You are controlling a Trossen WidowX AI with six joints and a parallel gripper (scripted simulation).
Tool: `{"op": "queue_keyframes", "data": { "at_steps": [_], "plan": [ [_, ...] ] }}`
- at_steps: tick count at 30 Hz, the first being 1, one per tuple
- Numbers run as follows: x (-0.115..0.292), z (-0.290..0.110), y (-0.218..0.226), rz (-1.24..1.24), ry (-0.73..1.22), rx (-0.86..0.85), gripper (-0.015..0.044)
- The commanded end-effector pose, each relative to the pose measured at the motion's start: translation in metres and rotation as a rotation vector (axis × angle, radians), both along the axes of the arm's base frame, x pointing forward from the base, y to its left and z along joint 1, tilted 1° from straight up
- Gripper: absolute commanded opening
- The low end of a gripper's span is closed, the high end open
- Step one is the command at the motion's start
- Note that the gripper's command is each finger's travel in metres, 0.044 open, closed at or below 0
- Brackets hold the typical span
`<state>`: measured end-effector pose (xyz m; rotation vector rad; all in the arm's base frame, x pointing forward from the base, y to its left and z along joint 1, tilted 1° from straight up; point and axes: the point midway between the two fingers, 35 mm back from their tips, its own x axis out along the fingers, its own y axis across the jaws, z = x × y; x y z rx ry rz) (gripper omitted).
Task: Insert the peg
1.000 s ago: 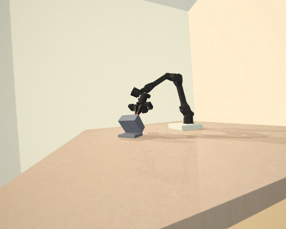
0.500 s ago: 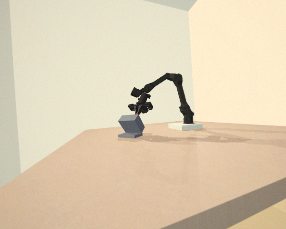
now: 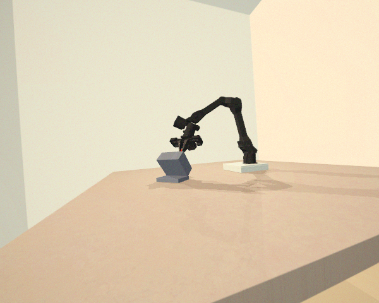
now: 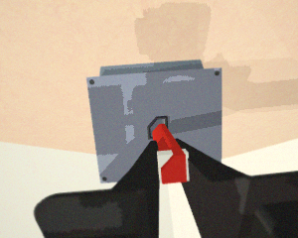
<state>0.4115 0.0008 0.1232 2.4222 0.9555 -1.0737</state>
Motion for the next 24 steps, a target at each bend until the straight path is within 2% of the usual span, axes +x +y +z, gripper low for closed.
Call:
{"op": "queue_keyframes", "data": {
  "at_steps": [1,24],
  "plan": [
    [0.0007,-0.0031,0.0008,-0.002,0.005,0.002,0.0000],
    [0.0031,-0.0050,0.0016,-0.002,0.005,0.002,0.0000]
  ]
}}
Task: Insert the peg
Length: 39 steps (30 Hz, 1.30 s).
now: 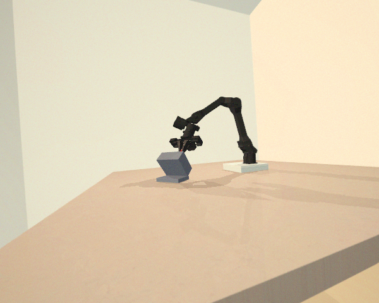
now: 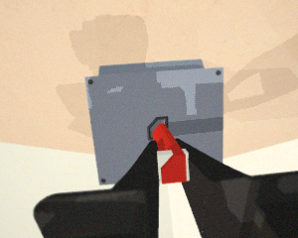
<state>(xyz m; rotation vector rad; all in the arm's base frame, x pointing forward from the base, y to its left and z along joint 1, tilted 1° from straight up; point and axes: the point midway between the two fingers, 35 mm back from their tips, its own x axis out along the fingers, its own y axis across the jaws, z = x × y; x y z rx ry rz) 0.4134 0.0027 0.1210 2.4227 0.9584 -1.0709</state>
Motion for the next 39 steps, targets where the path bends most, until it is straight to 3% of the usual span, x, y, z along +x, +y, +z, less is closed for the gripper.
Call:
{"op": "queue_keyframes", "data": {
  "at_steps": [1,39],
  "plan": [
    [0.0013,-0.0030,-0.0003,-0.004,0.006,0.000,0.0000],
    [0.0076,-0.0066,0.0053,-0.004,0.005,0.001,0.0000]
  ]
}}
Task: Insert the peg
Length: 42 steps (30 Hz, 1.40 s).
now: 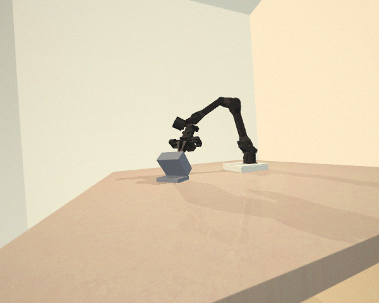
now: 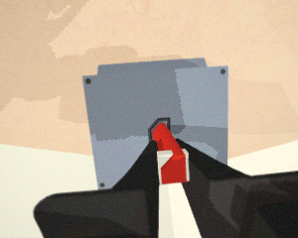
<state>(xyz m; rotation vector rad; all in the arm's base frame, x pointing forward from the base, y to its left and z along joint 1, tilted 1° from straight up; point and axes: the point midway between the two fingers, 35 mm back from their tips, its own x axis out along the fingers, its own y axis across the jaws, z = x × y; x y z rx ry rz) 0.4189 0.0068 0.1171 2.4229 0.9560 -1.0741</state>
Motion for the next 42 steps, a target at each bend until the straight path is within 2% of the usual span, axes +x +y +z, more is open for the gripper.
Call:
{"op": "queue_keyframes", "data": {
  "at_steps": [1,42],
  "plan": [
    [0.003,-0.003,0.002,-0.001,0.004,0.002,0.0000],
    [0.013,-0.012,0.013,-0.001,0.003,0.003,0.0000]
  ]
}}
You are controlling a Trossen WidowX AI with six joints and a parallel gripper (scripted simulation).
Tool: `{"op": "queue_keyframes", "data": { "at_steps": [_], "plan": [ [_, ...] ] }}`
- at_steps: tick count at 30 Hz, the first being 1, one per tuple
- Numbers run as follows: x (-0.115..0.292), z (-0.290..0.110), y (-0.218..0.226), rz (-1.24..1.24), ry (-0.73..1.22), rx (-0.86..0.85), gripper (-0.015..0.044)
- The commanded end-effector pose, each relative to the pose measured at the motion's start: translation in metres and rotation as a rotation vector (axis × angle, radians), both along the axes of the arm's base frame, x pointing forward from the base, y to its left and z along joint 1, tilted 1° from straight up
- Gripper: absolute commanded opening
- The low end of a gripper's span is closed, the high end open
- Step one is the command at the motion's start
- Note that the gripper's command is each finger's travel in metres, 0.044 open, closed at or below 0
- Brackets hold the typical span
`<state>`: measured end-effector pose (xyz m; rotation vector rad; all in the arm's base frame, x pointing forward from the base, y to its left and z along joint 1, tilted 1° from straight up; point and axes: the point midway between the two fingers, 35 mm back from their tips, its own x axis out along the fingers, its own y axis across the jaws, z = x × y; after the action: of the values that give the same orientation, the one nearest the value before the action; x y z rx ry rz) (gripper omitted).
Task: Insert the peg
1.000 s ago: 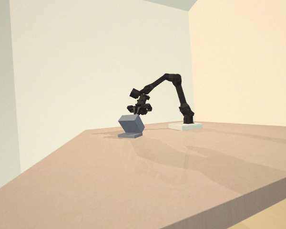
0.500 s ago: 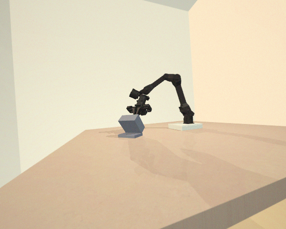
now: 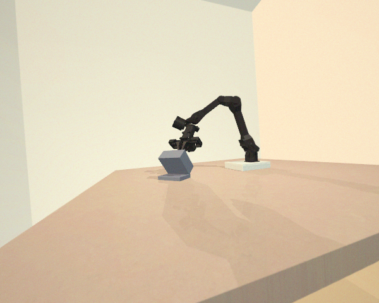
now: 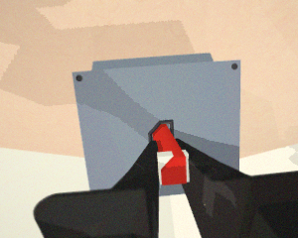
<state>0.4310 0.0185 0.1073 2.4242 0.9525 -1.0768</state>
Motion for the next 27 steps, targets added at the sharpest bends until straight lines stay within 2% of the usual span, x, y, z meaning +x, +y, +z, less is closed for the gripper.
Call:
{"op": "queue_keyframes", "data": {
  "at_steps": [1,9,25,27],
  "plan": [
    [0.0011,-0.0027,0.0016,0.002,0.001,0.004,0.0000],
    [0.0002,-0.0002,0.0002,0.000,0.000,0.000,0.0000],
    [-0.0019,0.0021,-0.0024,0.001,0.001,-0.001,0.0420],
    [-0.0041,0.0046,-0.0051,0.001,0.002,-0.001,0.0440]
  ]
}}
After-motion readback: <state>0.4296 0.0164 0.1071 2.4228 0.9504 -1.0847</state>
